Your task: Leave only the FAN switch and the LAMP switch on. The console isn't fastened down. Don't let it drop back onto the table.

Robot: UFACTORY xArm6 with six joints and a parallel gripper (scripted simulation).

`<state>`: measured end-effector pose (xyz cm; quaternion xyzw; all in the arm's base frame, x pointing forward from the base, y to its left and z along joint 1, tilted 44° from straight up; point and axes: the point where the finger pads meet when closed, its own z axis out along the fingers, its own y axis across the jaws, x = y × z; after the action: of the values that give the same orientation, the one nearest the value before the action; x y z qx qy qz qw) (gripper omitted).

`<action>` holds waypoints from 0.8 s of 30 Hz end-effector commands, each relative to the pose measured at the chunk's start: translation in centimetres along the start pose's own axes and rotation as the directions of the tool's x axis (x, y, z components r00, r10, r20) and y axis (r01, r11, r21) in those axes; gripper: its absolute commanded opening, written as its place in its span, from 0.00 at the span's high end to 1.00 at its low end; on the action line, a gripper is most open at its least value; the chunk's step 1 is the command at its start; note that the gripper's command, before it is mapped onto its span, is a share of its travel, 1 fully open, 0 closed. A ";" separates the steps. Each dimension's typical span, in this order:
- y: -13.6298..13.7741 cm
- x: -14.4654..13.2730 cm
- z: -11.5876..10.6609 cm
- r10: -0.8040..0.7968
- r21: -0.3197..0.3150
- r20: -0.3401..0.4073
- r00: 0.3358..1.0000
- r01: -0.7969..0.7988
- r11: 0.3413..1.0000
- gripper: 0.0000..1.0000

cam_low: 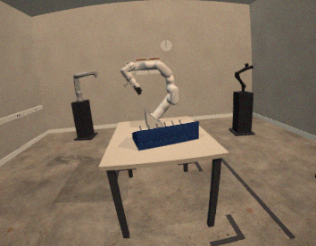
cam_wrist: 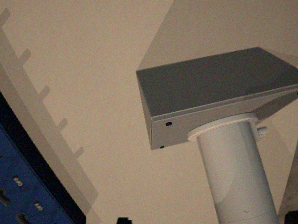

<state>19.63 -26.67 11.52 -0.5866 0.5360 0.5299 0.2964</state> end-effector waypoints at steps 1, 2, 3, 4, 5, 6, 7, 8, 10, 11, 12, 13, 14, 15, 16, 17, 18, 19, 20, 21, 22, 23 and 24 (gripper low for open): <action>0.0 0.0 -0.1 -0.001 0.002 -0.004 1.000 0.001 1.000 0.00; 0.0 0.0 -0.1 -0.001 0.002 -0.004 1.000 0.001 1.000 0.00; 0.0 0.0 -0.1 -0.001 0.002 -0.004 1.000 0.001 1.000 0.00; 0.0 0.0 -0.1 -0.001 0.002 -0.004 1.000 0.001 1.000 0.00; 0.0 0.0 -0.1 -0.001 0.002 -0.004 1.000 0.001 1.000 0.00; -0.1 -0.1 -0.1 -0.006 0.002 -0.006 1.000 0.006 1.000 0.00; -0.3 -0.3 -0.1 -0.017 0.003 -0.011 1.000 0.017 1.000 0.00; -0.7 -0.6 0.0 -0.038 0.004 -0.021 0.999 0.038 0.999 0.00; -2.2 -1.8 0.4 -0.113 0.007 -0.056 0.992 0.114 0.993 0.00; -3.2 -2.7 0.8 -0.169 0.006 -0.081 0.982 0.170 0.985 0.00; -4.5 -3.8 1.3 -0.236 0.002 -0.111 0.965 0.238 0.971 0.00; -4.5 -3.8 1.3 -0.236 0.002 -0.111 0.965 0.238 0.971 0.00; -6.0 -5.1 1.9 -0.314 -0.006 -0.145 0.938 0.317 0.949 0.00; -6.0 -5.1 1.9 -0.314 -0.006 -0.145 0.938 0.317 0.949 0.00; -6.0 -5.1 1.9 -0.314 -0.006 -0.145 0.938 0.317 0.949 0.00; -7.5 -6.5 2.8 -0.399 -0.019 -0.181 0.899 0.403 0.915 0.00; -7.5 -6.5 2.8 -0.399 -0.019 -0.181 0.899 0.403 0.915 0.00; -9.1 -8.1 3.8 -0.477 -0.036 -0.212 0.853 0.481 0.876 0.00; -9.1 -8.1 3.8 -0.477 -0.036 -0.212 0.853 0.481 0.876 0.00; -9.1 -8.1 3.8 -0.477 -0.036 -0.212 0.853 0.481 0.876 0.00; -10.8 -9.8 5.1 -0.564 -0.061 -0.245 0.789 0.568 0.821 0.00; -10.8 -9.8 5.1 -0.580 -0.065 -0.254 0.774 0.584 0.809 0.00; -10.8 -9.8 5.1 -0.580 -0.065 -0.254 0.774 0.584 0.809 0.00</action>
<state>27.12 -18.92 15.57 -0.7369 0.4099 0.3965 0.3629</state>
